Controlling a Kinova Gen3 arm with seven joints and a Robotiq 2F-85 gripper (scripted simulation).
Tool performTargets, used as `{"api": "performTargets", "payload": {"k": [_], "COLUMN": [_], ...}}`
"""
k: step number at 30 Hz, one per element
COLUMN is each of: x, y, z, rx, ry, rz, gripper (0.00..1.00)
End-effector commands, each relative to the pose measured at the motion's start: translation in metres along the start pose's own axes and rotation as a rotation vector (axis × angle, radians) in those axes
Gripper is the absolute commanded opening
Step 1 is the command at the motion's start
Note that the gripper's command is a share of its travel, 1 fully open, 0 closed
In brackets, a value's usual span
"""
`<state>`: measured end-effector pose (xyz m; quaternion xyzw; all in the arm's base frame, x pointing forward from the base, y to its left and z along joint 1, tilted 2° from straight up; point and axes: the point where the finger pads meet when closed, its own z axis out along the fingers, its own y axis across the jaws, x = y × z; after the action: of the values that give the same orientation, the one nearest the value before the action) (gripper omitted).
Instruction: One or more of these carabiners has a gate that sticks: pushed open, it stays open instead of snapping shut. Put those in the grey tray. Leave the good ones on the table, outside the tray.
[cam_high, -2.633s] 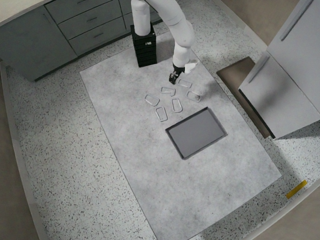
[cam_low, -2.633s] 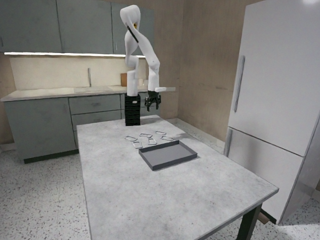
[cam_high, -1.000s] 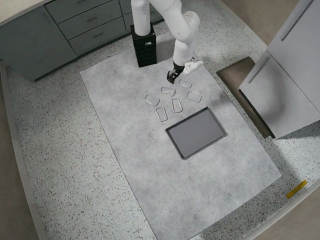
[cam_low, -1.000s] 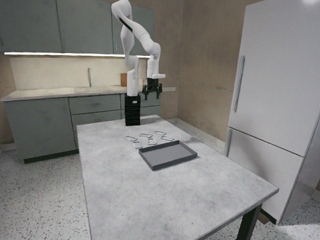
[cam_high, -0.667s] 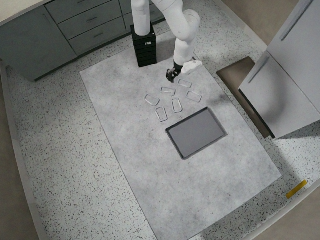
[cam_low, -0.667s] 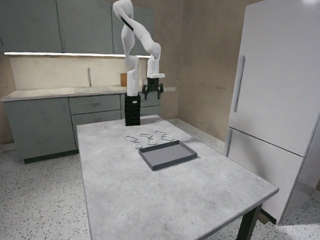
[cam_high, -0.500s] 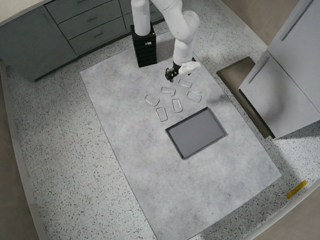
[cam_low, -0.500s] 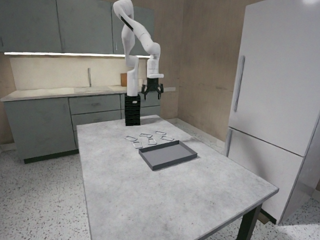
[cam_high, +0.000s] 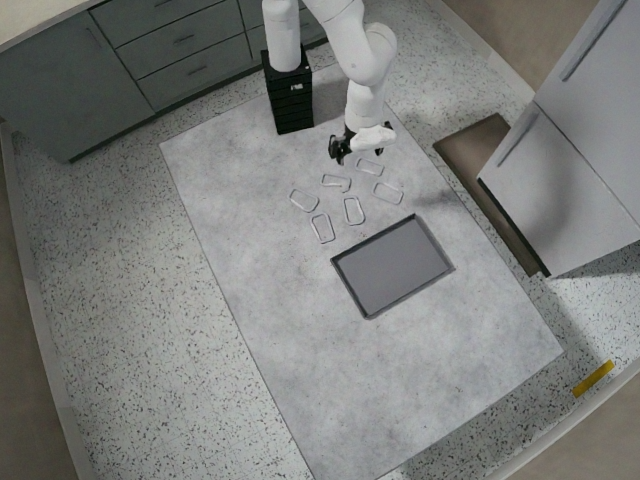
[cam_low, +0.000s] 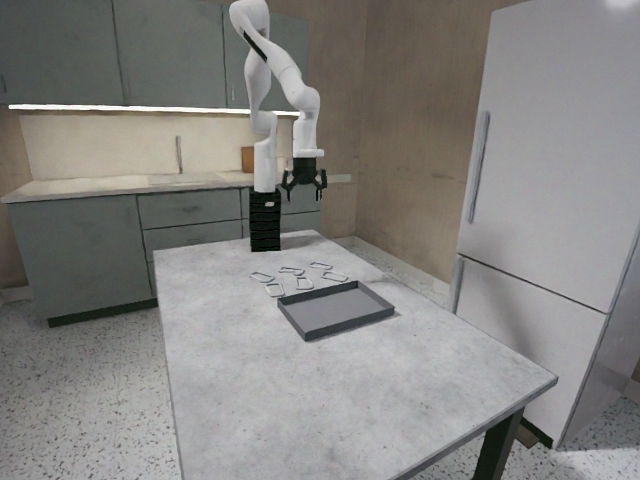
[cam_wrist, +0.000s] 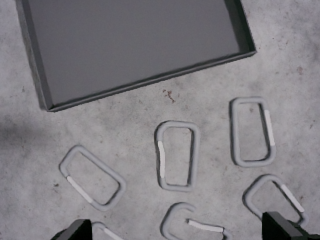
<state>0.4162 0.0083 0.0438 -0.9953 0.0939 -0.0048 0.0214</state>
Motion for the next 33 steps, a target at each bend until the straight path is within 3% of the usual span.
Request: {"api": "performTargets", "payload": {"k": [1,15,16,32,33], "x": [0.006,0.006,0.015,0.015,0.024], "y": [0.028,0.028,0.059,0.059,0.089], "z": [0.044,0.044,0.093,0.093,0.142], "rx": [-0.001,-0.001,-0.003,-0.003,-0.002], "ry": [-0.007,-0.007,-0.009,-0.009,-0.008], "rz": [0.004,0.004,0.008,0.008,0.01], "gripper": [1.0,1.0,1.0,1.0,1.0]}}
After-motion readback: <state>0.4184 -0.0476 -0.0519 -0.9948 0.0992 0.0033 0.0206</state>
